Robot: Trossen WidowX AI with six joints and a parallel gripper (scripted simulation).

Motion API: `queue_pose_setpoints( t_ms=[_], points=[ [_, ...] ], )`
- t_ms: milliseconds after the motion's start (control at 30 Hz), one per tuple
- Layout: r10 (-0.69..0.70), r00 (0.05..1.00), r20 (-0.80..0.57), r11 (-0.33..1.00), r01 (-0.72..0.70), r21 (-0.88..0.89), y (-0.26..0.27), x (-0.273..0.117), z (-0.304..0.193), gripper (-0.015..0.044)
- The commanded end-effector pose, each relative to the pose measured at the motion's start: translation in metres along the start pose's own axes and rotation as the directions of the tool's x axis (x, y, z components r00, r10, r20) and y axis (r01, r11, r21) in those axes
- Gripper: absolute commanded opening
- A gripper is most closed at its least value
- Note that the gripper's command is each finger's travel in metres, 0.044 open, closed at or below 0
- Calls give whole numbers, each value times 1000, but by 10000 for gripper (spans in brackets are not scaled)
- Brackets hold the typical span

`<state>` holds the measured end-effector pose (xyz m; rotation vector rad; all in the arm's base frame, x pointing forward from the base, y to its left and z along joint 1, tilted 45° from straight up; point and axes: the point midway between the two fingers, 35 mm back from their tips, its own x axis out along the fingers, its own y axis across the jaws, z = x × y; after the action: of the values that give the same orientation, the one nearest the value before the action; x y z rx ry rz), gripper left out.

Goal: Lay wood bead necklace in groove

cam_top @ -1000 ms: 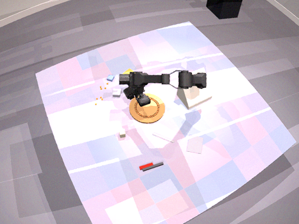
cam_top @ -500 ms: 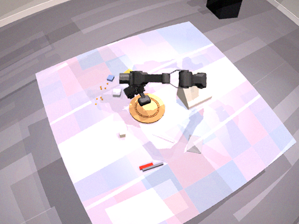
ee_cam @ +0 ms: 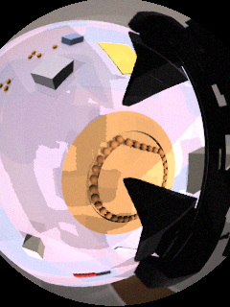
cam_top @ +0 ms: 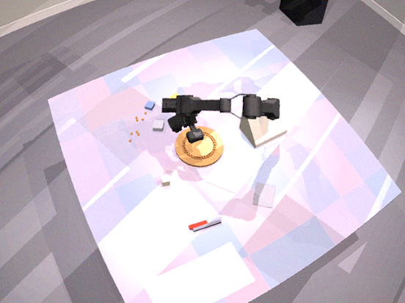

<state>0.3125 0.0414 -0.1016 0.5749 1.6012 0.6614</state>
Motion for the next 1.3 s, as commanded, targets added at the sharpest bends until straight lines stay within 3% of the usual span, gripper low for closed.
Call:
queue_pose_setpoints(
  t_ms=[0,67,233,267,1267],
  points=[
    [-6,1000,9,981,4,192,0,-20,-4,309],
    [-6,1000,9,958,3,287,1,-28,-7,256],
    [-6,1000,9,954,3,298,1,-29,-8,125],
    [-6,1000,9,954,3,298,1,-29,-8,120],
    [-5,1000,9,955,2,298,1,11,-7,120]
  ],
)
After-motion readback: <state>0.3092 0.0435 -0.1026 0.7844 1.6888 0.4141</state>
